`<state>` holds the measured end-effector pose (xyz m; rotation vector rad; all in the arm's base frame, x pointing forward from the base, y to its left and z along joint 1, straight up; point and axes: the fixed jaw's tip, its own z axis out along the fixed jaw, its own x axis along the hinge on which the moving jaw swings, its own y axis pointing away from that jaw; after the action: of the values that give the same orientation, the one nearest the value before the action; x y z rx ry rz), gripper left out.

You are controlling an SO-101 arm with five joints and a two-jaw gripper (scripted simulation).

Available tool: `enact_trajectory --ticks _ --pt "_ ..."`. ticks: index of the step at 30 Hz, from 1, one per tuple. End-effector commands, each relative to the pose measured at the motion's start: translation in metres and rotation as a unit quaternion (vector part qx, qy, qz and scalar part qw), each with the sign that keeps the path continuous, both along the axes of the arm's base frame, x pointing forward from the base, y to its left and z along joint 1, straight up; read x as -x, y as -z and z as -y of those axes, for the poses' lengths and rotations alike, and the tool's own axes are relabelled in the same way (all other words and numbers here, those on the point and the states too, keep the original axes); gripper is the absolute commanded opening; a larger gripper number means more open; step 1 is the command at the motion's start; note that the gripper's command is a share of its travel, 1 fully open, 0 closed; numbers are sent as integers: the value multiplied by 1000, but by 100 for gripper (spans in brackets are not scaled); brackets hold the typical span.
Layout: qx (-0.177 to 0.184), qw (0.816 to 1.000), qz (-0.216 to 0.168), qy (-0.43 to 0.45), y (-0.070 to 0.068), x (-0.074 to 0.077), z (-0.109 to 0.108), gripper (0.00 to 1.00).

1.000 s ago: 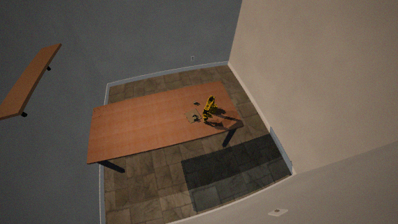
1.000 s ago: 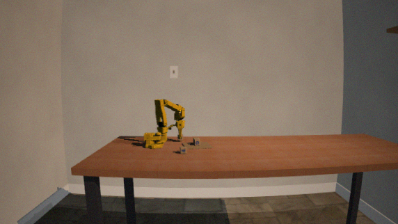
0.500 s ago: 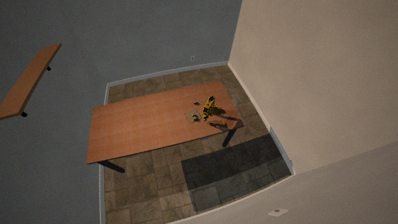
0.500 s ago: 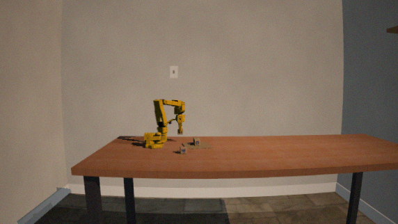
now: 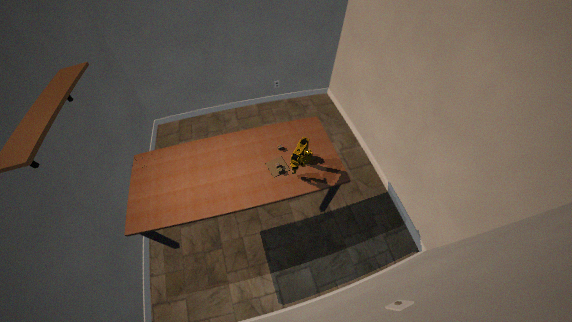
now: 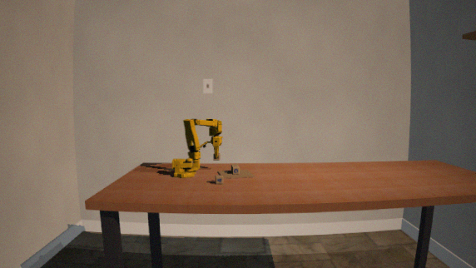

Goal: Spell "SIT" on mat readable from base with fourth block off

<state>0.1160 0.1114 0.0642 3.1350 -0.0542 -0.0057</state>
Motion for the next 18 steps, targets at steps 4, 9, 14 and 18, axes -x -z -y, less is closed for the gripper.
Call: enact_trajectory --ticks 4,9,14,18 --pt "-20 994 20 105 -9 -23 9 0" --pt "-19 984 20 179 -9 -35 20 0" --pt "-18 947 21 321 -8 -57 47 0" --pt "-17 901 22 433 -7 -71 73 0"
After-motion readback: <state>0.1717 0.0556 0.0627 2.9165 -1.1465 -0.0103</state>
